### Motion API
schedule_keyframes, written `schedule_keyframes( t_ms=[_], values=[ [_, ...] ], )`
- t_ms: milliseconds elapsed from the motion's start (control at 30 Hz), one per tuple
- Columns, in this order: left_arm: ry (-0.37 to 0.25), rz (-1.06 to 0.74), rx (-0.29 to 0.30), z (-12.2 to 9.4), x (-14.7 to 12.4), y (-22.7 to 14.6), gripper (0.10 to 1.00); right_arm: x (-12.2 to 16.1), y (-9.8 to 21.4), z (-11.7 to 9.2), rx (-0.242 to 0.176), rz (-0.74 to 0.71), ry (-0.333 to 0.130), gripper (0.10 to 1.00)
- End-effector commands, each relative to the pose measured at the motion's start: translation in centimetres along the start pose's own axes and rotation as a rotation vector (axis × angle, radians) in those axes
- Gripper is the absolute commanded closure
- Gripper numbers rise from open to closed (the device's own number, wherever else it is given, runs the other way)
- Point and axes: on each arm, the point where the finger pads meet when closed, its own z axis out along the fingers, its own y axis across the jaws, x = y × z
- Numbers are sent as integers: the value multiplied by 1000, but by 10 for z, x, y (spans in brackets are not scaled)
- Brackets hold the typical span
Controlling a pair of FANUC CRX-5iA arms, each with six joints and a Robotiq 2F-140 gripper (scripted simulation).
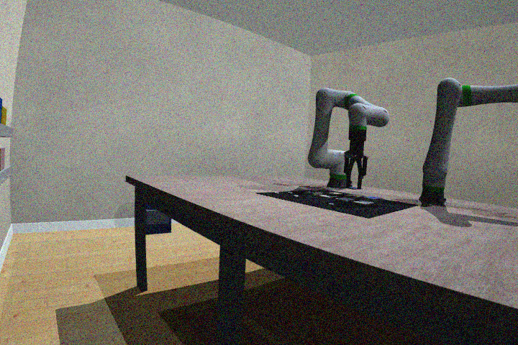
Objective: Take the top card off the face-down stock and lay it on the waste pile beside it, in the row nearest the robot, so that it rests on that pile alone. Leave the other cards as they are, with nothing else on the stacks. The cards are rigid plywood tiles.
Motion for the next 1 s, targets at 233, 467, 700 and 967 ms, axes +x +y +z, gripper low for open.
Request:
schedule_keyframes(
  t_ms=[233, 467, 700, 967],
  values=[
    [2, 0, 0, -1, 0, 0, 98, 1, 0, 17, 1, 0, 2, 999],
    [2, 0, 0, -1, 0, 0, 98, 1, 0, 25, 1, 0, 1, 999],
    [2, 0, 0, -1, 0, 0, 98, 1, 0, 31, 1, 0, 1, 999],
    [2, 0, 0, -1, 0, 0, 98, 1, 0, 32, 1, 0, 1, 999]
  ],
)
